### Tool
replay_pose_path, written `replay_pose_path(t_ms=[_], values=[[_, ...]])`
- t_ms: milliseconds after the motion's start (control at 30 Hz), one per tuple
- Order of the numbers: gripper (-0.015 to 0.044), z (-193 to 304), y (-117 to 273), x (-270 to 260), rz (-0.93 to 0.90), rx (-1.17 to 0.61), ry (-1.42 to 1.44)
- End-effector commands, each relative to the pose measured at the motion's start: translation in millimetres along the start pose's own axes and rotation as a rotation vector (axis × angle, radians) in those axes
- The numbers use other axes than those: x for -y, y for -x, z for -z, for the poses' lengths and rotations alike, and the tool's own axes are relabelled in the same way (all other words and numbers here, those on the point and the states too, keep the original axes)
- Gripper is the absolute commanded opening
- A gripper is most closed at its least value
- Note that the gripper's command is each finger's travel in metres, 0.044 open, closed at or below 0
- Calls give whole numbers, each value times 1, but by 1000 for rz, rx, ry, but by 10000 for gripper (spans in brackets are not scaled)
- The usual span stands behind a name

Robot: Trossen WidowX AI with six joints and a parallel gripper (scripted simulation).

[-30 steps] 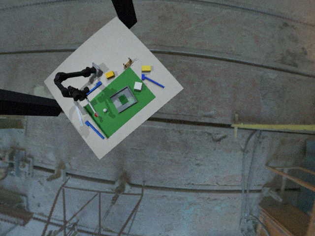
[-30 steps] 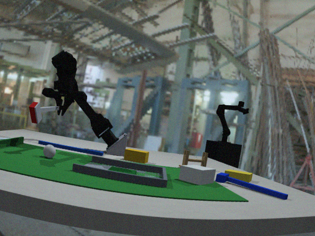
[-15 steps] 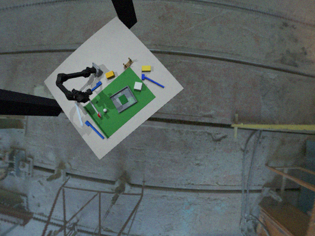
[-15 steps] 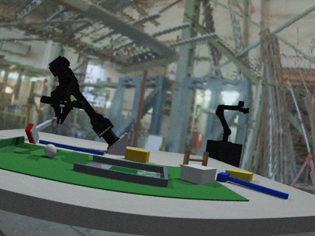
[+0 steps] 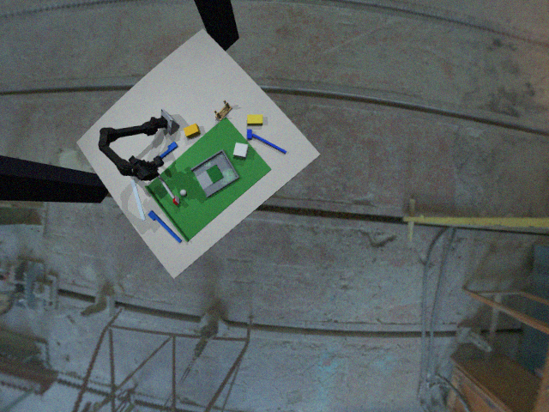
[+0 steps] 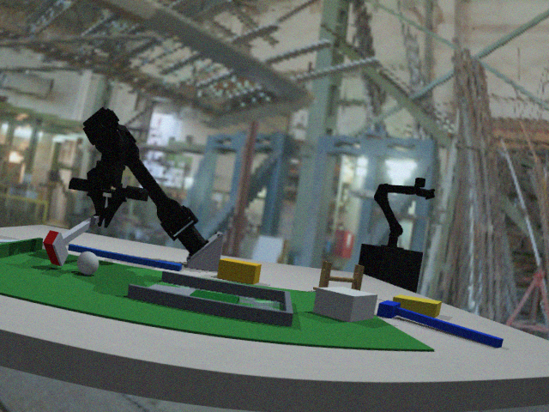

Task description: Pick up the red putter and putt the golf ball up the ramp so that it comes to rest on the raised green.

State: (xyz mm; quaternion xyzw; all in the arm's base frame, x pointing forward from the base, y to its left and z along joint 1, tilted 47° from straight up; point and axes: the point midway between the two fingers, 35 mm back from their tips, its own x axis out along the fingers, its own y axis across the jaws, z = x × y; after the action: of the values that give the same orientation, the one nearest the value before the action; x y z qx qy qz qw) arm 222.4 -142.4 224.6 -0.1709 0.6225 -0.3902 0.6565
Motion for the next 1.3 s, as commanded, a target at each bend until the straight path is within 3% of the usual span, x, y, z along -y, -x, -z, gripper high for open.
replay_pose_path(t_ms=[0, 967, 1267], values=[[0, 0, -5, 1, -3, 9, -1], [0, 0, -7, 26, -1, 0, -1], [0, -5, -7, -80, -16, 3, 0]])
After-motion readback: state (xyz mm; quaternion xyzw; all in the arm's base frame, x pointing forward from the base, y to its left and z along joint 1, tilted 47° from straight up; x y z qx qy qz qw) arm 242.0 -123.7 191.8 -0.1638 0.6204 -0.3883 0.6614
